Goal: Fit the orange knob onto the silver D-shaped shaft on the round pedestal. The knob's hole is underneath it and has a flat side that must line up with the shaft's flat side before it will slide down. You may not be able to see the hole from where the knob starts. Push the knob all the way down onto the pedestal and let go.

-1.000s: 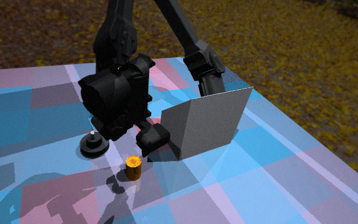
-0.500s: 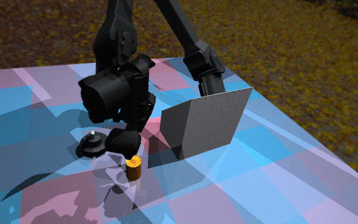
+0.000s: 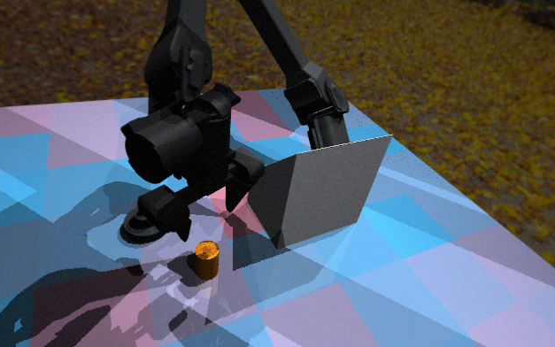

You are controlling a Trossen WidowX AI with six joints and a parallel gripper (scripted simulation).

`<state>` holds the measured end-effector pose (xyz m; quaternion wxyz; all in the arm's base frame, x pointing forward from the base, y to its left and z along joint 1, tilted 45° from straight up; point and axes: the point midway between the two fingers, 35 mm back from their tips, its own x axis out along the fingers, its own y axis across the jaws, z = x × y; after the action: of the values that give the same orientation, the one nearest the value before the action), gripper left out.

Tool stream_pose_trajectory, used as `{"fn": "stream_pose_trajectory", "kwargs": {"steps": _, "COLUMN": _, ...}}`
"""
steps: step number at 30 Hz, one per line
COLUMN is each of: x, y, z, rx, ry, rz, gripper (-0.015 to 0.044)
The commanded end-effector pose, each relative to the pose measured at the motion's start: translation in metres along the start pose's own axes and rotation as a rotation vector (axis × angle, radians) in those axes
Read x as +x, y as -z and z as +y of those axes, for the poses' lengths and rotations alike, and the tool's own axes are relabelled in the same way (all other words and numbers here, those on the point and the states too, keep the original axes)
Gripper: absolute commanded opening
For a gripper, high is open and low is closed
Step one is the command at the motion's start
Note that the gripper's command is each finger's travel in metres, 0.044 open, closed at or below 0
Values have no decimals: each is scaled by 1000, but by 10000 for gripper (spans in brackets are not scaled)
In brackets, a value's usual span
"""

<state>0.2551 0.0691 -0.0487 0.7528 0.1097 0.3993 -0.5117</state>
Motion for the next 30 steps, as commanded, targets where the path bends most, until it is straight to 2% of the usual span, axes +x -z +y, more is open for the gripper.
{"fn": "stream_pose_trajectory", "kwargs": {"steps": 1, "x": 3, "y": 0, "z": 1, "rx": 23, "ry": -4, "rz": -4, "gripper": 440}}
{"fn": "stream_pose_trajectory", "kwargs": {"steps": 5, "x": 33, "y": -1, "z": 1, "rx": 23, "ry": -4, "rz": -6, "gripper": 440}}
{"fn": "stream_pose_trajectory", "kwargs": {"steps": 30, "x": 74, "y": -1, "z": 2, "rx": 22, "ry": -4, "rz": -4, "gripper": 440}}
